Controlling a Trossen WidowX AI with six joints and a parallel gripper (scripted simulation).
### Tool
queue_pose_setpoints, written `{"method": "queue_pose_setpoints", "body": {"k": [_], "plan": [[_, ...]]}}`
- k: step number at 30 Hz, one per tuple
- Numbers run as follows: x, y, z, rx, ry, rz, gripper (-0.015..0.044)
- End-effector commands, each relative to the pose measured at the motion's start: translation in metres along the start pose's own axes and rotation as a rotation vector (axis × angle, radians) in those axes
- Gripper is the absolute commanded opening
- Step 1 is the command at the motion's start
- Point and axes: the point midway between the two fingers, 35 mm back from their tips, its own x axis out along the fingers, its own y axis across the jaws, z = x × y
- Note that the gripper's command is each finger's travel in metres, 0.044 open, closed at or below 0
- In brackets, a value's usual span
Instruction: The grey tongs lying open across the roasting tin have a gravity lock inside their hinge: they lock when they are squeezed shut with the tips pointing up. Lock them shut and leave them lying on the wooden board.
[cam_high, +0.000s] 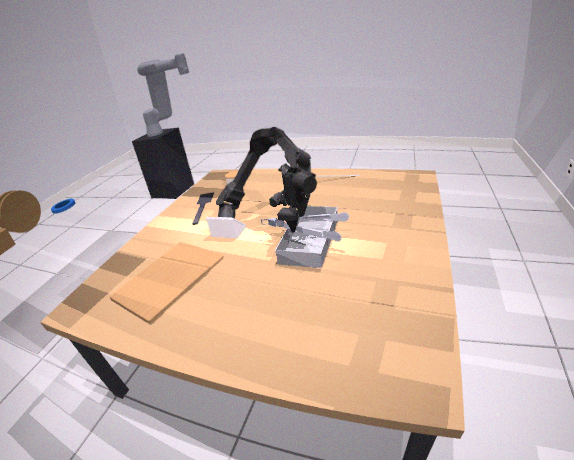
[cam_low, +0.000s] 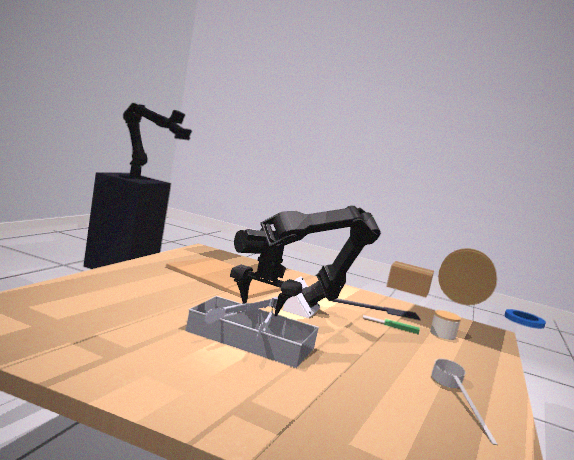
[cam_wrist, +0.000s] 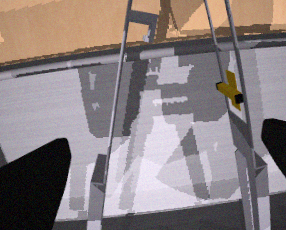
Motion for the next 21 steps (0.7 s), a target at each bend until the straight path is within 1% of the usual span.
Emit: {"method": "queue_pose_setpoints", "body": {"k": [1, 21], "plan": [[0.008, -0.001, 0.002, 0.007, -0.002, -0.006, 0.044], [0.038, -0.004, 0.005, 0.006, -0.003, -0.01, 0.044]]}}
